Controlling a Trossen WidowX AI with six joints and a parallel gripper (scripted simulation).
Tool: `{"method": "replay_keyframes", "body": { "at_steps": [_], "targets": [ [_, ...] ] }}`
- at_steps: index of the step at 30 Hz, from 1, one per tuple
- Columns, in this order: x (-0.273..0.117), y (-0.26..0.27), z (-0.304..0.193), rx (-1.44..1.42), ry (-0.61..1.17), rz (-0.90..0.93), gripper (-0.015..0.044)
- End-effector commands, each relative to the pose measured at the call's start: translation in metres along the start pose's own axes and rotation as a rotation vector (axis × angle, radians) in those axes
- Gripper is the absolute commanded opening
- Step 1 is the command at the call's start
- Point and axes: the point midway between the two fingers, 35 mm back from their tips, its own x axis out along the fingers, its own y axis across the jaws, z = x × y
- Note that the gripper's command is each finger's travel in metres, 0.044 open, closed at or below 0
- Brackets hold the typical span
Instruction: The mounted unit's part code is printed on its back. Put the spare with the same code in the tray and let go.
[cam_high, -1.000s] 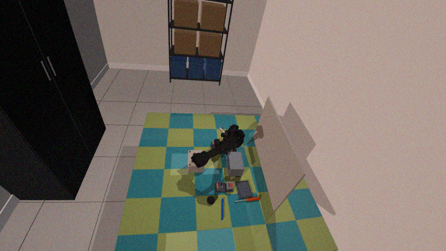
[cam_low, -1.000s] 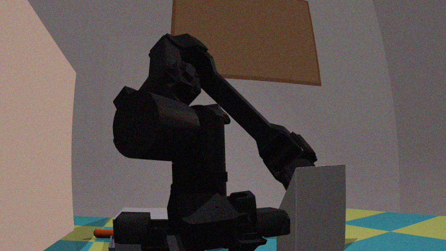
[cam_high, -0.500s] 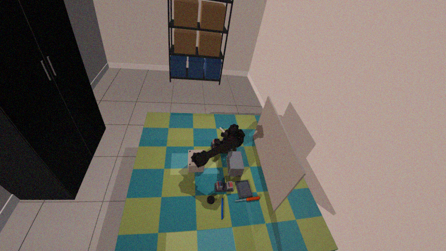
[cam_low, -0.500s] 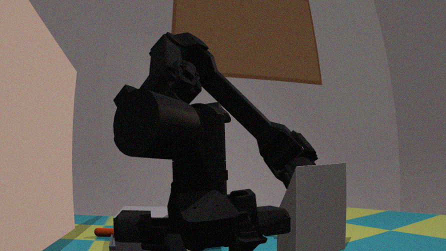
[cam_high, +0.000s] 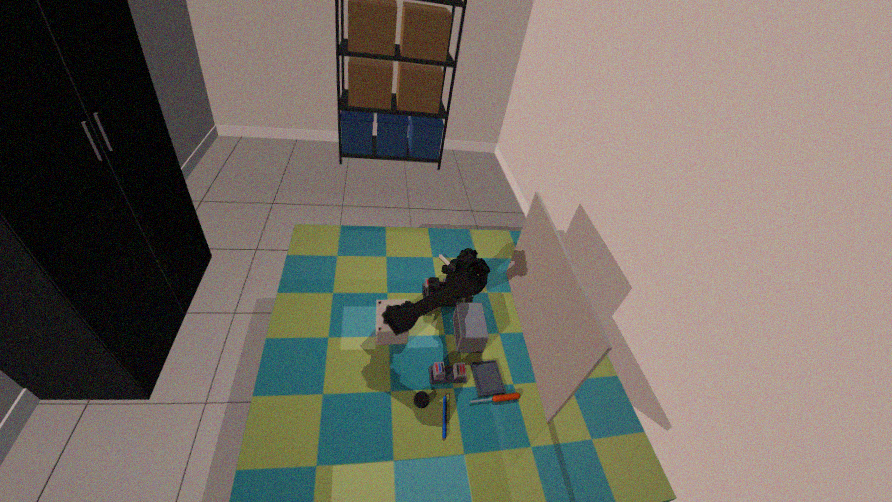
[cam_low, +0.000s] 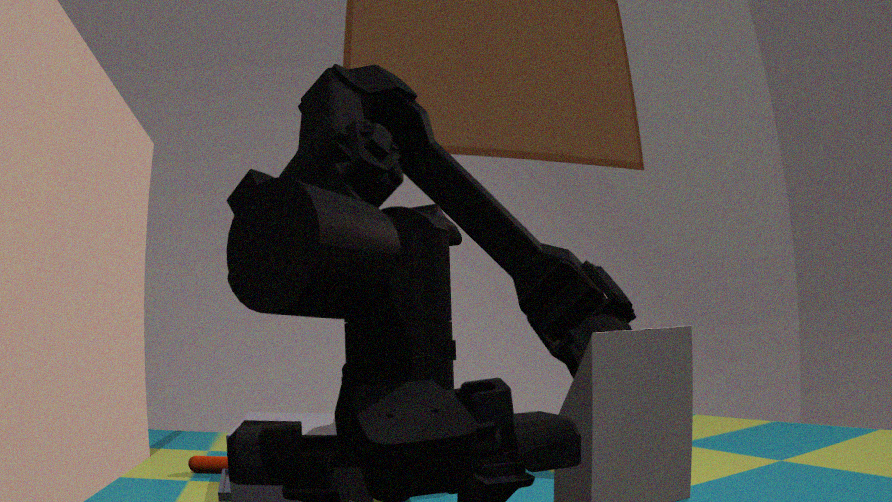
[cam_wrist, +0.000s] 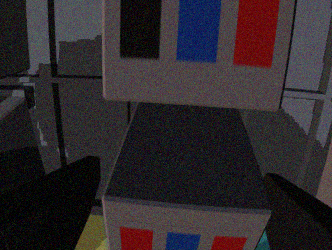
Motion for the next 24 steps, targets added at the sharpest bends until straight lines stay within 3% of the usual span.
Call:
{"method": "replay_keyframes", "body": {
  "at_steps": [1,12,17,24],
  "targets": [
    [0.0011,0.0001,-0.0012,-0.003,0.005,-0.002,0.03],
    [0.0011,0.0001,-0.0012,-0.003,0.005,-0.002,0.03],
    [0.0,0.0,0.0,0.0,0.0,0.0,0.0169],
    [0.0,0.0,0.0,0.0,0.0,0.0,0.0122]
  ]
}}
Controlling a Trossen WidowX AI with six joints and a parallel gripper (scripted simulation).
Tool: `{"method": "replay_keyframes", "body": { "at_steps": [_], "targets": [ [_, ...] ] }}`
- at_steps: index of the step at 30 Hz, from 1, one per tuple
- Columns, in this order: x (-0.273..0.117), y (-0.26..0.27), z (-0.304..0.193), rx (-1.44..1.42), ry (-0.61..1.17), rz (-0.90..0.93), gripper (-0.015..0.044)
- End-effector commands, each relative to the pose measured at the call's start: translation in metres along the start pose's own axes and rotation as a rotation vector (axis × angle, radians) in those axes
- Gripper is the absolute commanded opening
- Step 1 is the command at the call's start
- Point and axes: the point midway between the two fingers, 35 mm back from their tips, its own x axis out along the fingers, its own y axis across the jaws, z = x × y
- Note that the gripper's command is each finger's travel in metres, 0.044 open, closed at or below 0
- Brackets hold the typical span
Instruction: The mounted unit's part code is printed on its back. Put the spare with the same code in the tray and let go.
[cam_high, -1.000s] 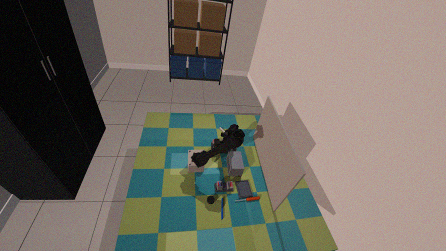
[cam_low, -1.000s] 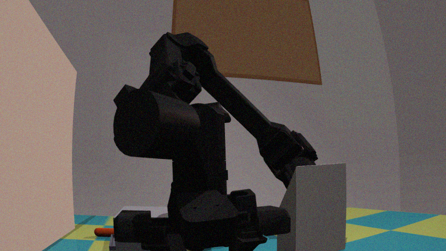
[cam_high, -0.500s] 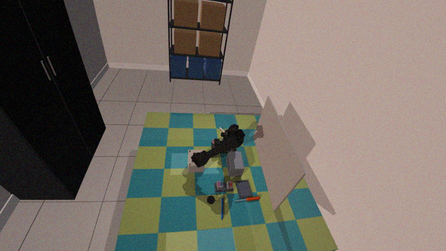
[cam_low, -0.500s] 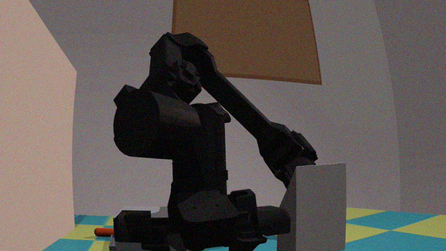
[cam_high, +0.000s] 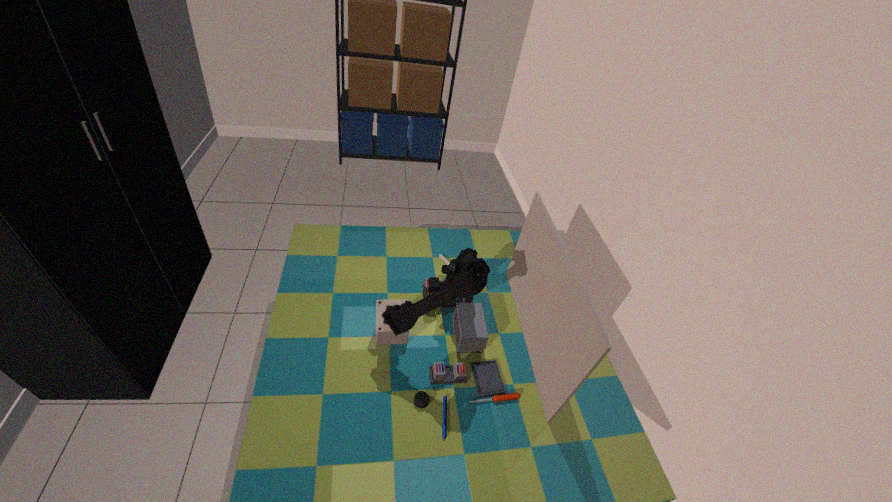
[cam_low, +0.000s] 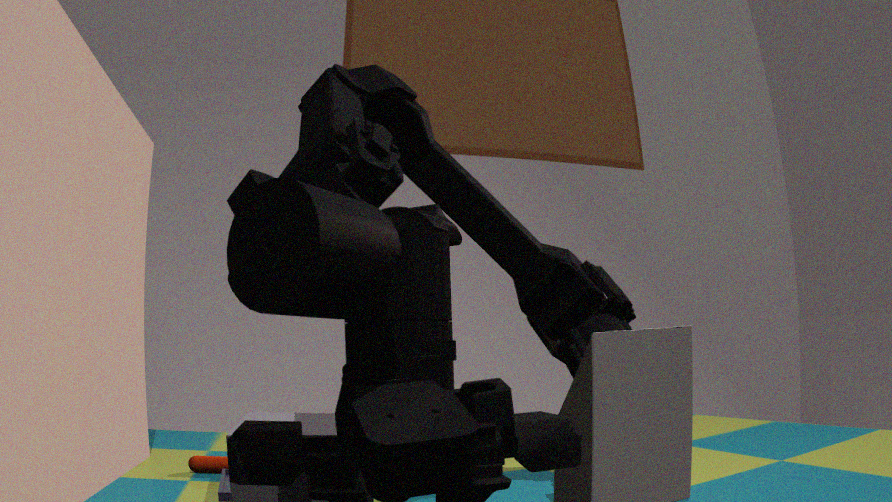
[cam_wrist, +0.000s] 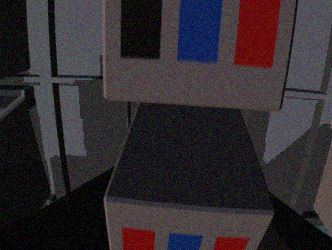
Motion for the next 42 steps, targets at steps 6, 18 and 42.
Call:
{"method": "replay_keyframes", "body": {
  "at_steps": [6,18,42],
  "targets": [
    [0.0,0.0,0.0,0.0,0.0,0.0,0.0],
    [-0.035,-0.002,0.002,-0.002,-0.002,-0.001,0.0],
    [-0.146,-0.008,0.002,-0.004,-0.003,-0.001,0.0]
  ]
}}
